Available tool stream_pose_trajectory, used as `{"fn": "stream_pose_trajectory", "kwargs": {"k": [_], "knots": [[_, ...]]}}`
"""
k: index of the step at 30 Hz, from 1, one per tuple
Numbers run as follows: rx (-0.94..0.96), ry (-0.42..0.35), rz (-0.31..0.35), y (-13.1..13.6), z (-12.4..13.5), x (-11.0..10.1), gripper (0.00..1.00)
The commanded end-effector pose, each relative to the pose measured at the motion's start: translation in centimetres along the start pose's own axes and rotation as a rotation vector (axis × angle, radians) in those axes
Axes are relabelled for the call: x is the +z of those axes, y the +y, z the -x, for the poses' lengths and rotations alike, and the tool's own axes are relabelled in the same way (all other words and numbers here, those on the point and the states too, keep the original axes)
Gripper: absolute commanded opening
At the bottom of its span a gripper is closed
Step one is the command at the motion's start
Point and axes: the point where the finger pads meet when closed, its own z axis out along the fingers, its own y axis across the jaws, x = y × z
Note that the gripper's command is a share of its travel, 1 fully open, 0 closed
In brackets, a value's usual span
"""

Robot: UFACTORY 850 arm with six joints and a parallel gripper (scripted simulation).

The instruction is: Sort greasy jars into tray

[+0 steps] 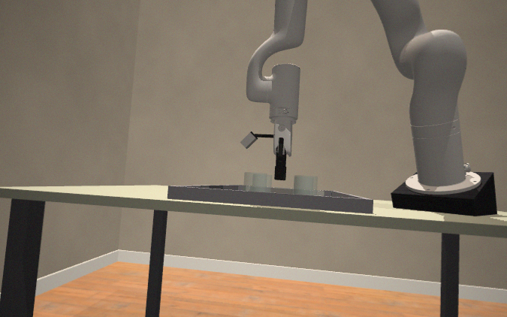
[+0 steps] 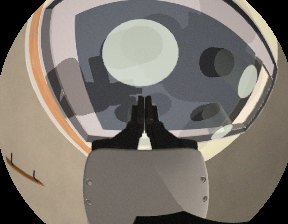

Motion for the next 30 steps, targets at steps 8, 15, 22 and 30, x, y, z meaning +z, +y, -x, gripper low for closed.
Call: {"fn": "stream_pose_trajectory", "kwargs": {"k": [8,15,22,30], "knots": [[0.0,0.001,0.0,0.0,-0.07,-0.04,1.0],[0.0,0.001,0.0,0.0,-0.07,-0.04,1.0],[0.0,0.001,0.0,0.0,-0.07,-0.04,1.0],[0.0,0.001,0.0,0.0,-0.07,-0.8,1.0]]}}
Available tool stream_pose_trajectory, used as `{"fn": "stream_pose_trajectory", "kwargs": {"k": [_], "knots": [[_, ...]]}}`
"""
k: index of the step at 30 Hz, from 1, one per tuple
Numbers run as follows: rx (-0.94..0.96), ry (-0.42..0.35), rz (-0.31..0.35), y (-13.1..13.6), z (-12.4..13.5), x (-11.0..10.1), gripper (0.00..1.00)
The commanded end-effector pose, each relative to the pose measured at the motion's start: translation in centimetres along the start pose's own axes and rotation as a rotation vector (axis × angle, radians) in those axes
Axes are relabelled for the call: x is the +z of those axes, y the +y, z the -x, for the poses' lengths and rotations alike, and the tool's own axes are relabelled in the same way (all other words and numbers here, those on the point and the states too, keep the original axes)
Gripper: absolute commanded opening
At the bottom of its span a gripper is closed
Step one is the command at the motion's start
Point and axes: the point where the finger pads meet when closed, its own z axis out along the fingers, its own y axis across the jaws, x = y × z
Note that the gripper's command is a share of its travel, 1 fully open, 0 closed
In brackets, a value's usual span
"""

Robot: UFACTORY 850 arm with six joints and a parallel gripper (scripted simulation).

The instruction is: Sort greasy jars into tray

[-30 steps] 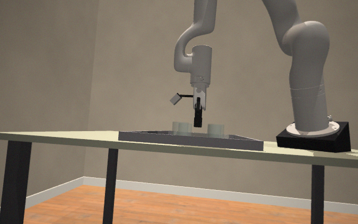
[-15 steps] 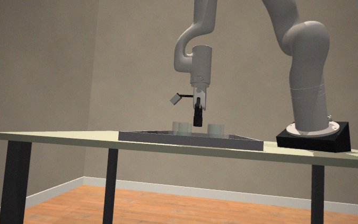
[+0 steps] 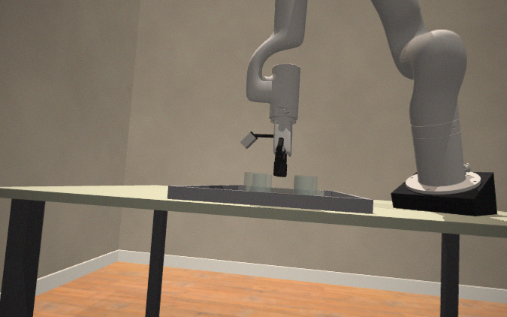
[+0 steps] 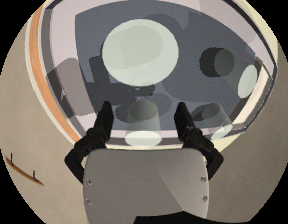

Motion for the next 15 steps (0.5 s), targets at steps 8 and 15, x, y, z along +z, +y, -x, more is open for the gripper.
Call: {"fn": "stream_pose_trajectory", "kwargs": {"k": [8,15], "knots": [[0.0,0.001,0.0,0.0,-0.1,-6.9,1.0],[0.0,0.001,0.0,2.3,0.8,-7.7,1.0]]}}
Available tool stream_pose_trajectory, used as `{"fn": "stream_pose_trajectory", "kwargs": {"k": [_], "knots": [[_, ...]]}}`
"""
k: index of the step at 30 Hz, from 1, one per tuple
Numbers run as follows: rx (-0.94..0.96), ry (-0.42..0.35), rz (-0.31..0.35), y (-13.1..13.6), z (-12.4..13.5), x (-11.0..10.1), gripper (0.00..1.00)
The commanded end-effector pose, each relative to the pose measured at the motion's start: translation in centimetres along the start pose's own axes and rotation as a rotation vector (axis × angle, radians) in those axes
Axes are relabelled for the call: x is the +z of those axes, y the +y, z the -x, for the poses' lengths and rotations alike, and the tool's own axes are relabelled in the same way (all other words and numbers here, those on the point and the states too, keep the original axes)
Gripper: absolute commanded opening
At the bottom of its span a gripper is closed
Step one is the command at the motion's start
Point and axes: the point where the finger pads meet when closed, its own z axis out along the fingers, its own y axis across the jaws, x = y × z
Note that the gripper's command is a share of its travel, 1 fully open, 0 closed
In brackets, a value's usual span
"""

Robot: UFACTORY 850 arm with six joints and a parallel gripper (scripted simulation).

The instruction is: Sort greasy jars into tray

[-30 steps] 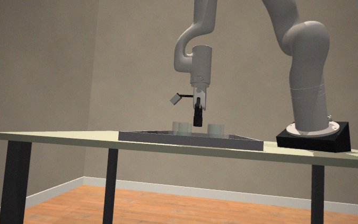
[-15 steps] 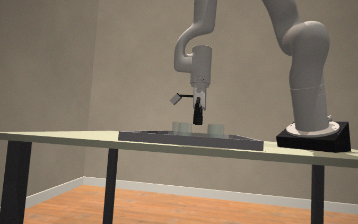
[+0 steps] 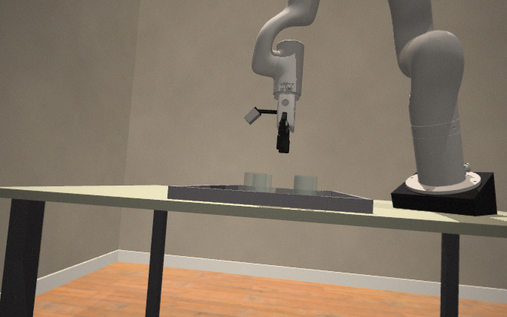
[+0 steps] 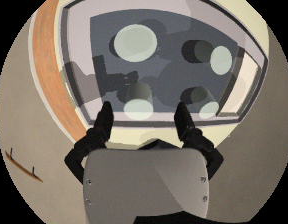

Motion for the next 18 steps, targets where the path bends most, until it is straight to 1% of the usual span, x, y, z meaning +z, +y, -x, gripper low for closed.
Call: {"fn": "stream_pose_trajectory", "kwargs": {"k": [1,16,18], "knots": [[0.004,-0.014,0.004,1.3,0.4,-0.2,1.0],[0.004,-0.014,0.004,12.6,4.7,-0.3,1.0],[0.004,-0.014,0.004,12.6,4.7,-0.3,1.0]]}}
